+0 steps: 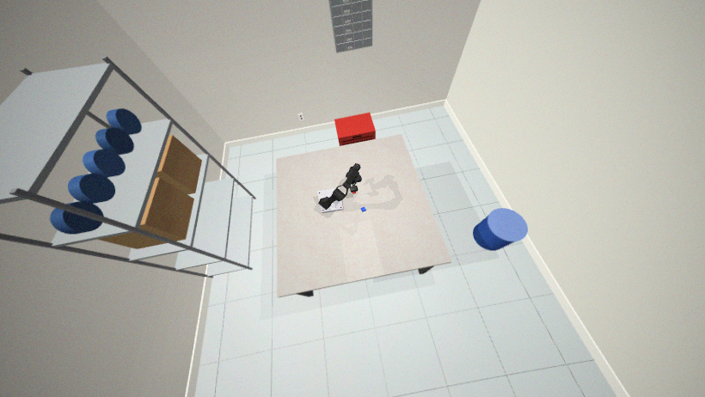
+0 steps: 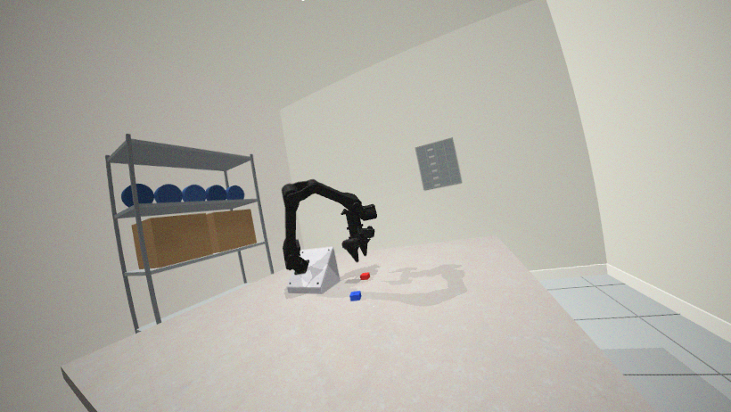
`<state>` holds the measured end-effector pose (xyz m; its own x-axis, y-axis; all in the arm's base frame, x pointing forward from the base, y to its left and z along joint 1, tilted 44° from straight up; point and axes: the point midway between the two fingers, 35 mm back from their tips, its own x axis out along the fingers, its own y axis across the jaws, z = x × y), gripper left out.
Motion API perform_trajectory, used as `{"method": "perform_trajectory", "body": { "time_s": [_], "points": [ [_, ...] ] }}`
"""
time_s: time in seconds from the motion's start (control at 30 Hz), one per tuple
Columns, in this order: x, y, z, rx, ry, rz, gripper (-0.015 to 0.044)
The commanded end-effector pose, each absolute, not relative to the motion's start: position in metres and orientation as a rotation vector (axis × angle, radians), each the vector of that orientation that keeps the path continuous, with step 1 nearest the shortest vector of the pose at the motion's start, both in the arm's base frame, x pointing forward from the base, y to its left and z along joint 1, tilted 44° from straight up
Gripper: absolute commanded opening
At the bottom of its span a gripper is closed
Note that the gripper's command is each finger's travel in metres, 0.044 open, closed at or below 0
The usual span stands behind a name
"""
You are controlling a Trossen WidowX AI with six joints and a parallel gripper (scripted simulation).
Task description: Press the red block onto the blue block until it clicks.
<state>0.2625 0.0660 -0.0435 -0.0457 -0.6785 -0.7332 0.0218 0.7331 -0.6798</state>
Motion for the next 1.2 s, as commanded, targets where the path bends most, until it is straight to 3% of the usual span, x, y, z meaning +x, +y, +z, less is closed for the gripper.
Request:
{"method": "perform_trajectory", "body": {
  "time_s": [0.0, 1.13, 1.17],
  "points": [
    [0.261, 0.055, -0.050, -0.558, 1.541, -0.619, 0.0440],
    [0.259, 0.008, -0.100, -0.560, 1.540, -0.623, 0.0440],
    [0.259, 0.008, -0.100, -0.560, 1.540, -0.623, 0.0414]
  ]
}}
